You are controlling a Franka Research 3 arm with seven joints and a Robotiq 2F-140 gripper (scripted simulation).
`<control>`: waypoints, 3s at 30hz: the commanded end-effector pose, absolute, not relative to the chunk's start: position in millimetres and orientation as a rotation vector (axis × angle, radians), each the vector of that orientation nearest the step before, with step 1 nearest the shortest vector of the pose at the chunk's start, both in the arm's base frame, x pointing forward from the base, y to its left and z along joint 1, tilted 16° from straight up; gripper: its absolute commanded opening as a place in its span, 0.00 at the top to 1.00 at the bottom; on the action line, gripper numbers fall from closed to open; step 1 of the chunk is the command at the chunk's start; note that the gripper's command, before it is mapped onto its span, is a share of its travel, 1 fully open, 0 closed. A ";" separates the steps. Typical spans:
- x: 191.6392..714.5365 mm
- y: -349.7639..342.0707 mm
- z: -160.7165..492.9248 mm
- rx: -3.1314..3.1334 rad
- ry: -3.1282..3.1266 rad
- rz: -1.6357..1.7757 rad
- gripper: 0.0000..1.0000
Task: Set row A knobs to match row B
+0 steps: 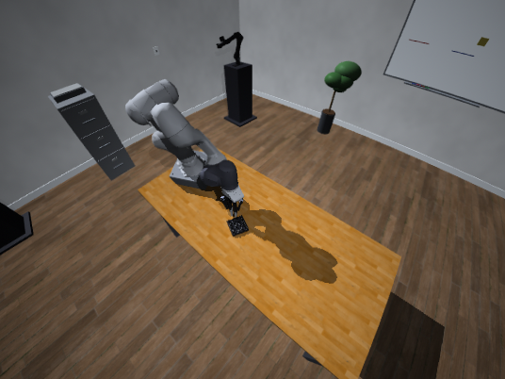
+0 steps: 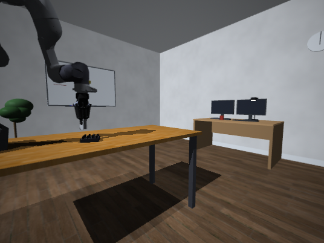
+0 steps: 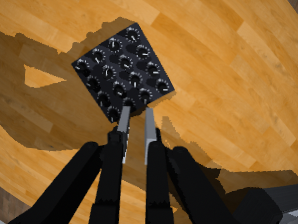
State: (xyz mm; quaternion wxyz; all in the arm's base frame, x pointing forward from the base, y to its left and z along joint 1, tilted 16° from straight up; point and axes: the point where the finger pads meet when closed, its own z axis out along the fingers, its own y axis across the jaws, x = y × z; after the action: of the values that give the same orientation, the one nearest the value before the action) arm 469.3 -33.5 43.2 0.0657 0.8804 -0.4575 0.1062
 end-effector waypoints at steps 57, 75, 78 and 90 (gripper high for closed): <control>474.2 -19.1 48.1 1.798 -2.512 0.420 0.88; 474.7 -17.5 48.6 1.693 -2.599 0.423 0.88; 474.7 -17.5 48.6 1.693 -2.599 0.423 0.88; 474.7 -17.5 48.6 1.693 -2.599 0.423 0.88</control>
State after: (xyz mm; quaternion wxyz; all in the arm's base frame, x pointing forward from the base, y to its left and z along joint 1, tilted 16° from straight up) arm 473.9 -17.1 47.5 0.0067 0.5475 -0.8262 0.1330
